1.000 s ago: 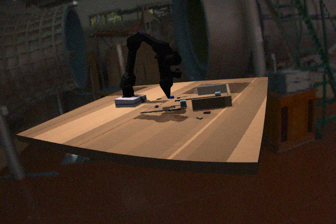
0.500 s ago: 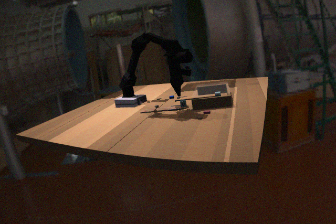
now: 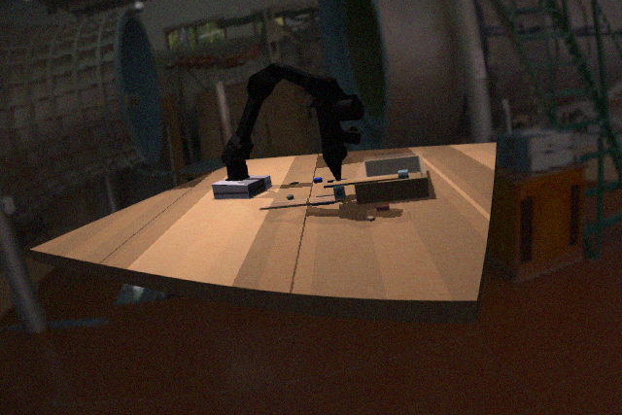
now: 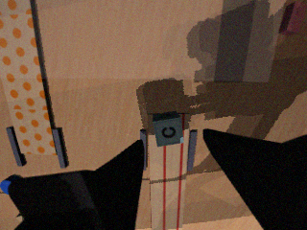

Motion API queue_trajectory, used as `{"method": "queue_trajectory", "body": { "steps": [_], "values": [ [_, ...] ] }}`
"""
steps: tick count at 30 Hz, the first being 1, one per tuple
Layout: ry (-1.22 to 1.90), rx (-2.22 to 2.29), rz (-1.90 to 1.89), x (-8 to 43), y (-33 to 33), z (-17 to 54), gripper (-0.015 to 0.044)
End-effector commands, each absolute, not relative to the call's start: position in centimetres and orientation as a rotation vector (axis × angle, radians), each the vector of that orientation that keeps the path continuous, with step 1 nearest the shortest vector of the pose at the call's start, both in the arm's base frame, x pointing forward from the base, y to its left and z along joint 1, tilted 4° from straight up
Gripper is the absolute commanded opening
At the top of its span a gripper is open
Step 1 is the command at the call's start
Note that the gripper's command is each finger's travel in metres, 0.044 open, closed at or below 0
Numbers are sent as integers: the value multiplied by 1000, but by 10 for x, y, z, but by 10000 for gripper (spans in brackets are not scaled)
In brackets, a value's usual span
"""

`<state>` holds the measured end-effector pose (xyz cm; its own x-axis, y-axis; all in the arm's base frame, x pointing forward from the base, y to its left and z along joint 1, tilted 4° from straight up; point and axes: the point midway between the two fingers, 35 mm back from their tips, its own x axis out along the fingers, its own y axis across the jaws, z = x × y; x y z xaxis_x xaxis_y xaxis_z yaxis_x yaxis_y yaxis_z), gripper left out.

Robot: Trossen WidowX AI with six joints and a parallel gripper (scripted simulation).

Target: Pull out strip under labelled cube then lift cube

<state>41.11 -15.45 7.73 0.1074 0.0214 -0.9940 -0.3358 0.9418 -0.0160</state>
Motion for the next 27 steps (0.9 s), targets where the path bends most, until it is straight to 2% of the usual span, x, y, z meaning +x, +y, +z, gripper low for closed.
{"method": "queue_trajectory", "body": {
  "steps": [1, 27],
  "values": [
    [1457, -258, 267, 411, -154, 65, 250],
    [1457, -258, 267, 413, -153, 30, 250]
  ]
}}
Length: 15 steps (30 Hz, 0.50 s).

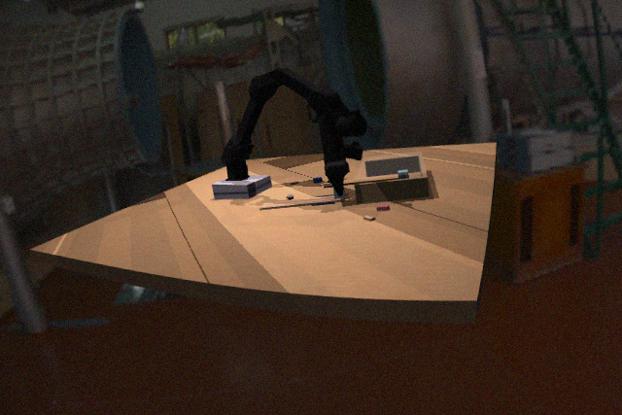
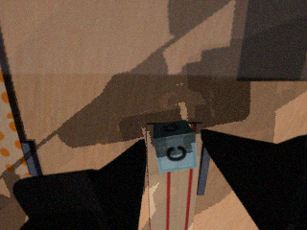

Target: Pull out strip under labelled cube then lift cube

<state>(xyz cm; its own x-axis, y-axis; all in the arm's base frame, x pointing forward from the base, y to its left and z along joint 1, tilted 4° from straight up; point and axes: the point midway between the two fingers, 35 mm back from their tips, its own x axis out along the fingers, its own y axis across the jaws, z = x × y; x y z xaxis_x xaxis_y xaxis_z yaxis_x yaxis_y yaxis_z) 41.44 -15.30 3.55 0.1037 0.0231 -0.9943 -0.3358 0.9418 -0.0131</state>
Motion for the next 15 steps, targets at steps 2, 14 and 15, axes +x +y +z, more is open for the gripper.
{"method": "queue_trajectory", "body": {
  "steps": [2, 14, 15],
  "values": [
    [1457, -258, 267, 413, -153, 30, 250],
    [1450, -260, 271, 414, -153, 33, 85],
    [1450, -260, 271, 414, -153, 33, 59]
  ]
}}
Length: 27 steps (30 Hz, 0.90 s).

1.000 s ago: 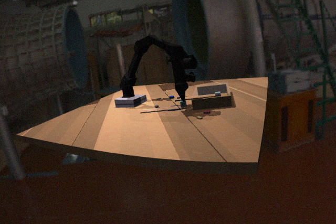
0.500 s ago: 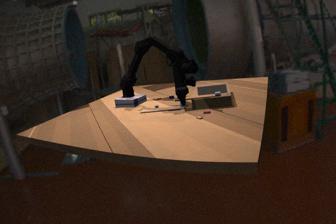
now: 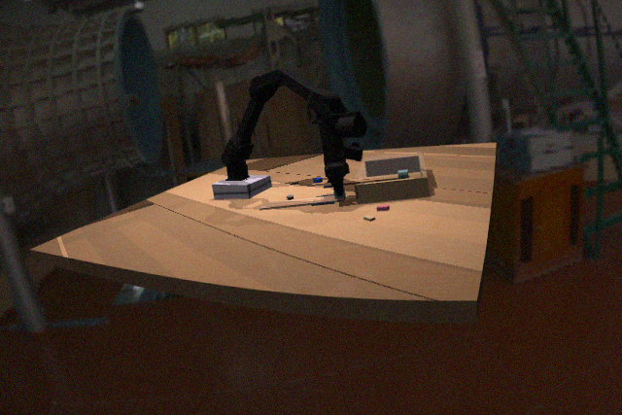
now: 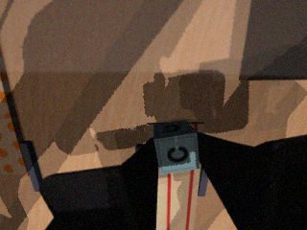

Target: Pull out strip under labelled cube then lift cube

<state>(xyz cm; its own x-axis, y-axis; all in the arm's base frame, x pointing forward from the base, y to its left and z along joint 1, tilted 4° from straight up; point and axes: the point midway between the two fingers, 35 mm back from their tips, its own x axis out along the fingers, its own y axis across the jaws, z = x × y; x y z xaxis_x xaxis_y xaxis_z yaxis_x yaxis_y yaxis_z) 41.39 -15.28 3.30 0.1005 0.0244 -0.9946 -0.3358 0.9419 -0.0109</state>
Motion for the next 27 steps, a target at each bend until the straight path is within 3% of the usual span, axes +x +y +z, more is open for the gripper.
{"method": "queue_trajectory", "body": {
  "steps": [1, 3, 27],
  "values": [
    [1450, -260, 271, 414, -153, 33, 33],
    [1451, -260, 270, 412, -152, 35, 0],
    [1461, -256, 269, 346, -130, 69, 0]
  ]
}}
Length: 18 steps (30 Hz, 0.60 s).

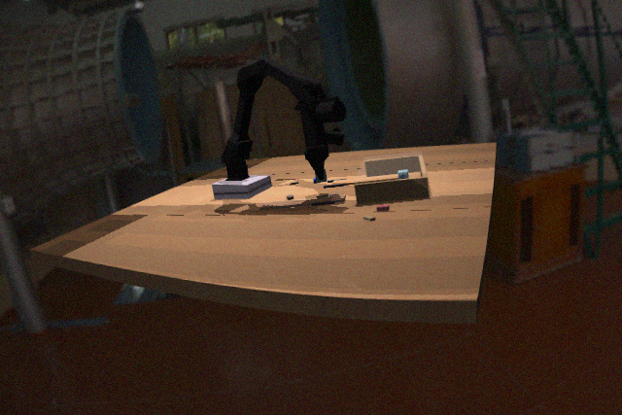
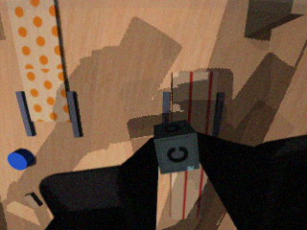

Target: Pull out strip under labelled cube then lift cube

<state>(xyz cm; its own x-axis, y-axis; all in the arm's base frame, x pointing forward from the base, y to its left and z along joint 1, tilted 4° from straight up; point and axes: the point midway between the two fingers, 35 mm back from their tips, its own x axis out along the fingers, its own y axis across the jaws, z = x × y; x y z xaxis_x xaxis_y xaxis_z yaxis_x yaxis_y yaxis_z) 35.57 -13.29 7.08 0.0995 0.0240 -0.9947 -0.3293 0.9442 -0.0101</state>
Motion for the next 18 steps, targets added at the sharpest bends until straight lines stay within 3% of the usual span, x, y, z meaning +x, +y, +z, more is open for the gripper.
{"method": "queue_trajectory", "body": {
  "steps": [1, 18],
  "values": [
    [1461, -256, 269, 343, -129, 69, 0],
    [1465, -255, 271, 286, -108, 63, 0]
  ]
}}
